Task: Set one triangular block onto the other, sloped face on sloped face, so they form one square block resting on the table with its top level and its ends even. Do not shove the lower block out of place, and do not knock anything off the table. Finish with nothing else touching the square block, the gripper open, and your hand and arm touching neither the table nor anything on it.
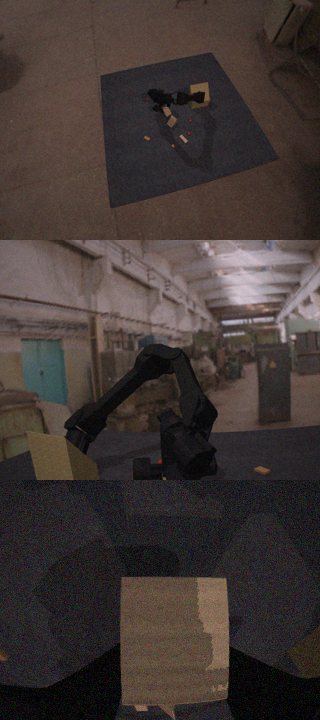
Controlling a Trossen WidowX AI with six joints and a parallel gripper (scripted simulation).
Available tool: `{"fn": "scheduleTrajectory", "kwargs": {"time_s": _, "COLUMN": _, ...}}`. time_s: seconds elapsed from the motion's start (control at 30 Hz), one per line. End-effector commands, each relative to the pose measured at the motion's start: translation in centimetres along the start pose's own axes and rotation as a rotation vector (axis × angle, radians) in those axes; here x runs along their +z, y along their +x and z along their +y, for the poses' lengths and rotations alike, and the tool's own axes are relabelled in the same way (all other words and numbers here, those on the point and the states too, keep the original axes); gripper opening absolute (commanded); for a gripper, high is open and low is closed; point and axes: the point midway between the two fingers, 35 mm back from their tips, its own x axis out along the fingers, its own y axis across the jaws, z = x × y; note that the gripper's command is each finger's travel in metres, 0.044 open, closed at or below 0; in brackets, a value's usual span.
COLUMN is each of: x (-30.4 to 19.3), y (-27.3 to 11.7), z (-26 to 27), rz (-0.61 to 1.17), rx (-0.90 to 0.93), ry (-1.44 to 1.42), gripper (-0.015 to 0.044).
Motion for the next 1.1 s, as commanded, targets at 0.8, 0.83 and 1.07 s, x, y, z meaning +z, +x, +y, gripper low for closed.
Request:
{"fn": "scheduleTrajectory", "kwargs": {"time_s": 0.8, "x": -2.9, "y": -5.8, "z": -0.2, "rz": -0.041, "rx": -0.047, "ry": 0.175, "gripper": 0.0}}
{"fn": "scheduleTrajectory", "kwargs": {"time_s": 0.83, "x": -2.9, "y": -5.8, "z": -0.2, "rz": -0.049, "rx": -0.055, "ry": 0.203, "gripper": 0.0}}
{"fn": "scheduleTrajectory", "kwargs": {"time_s": 1.07, "x": -3.1, "y": -5.6, "z": -0.2, "rz": -0.109, "rx": -0.099, "ry": 0.394, "gripper": 0.0}}
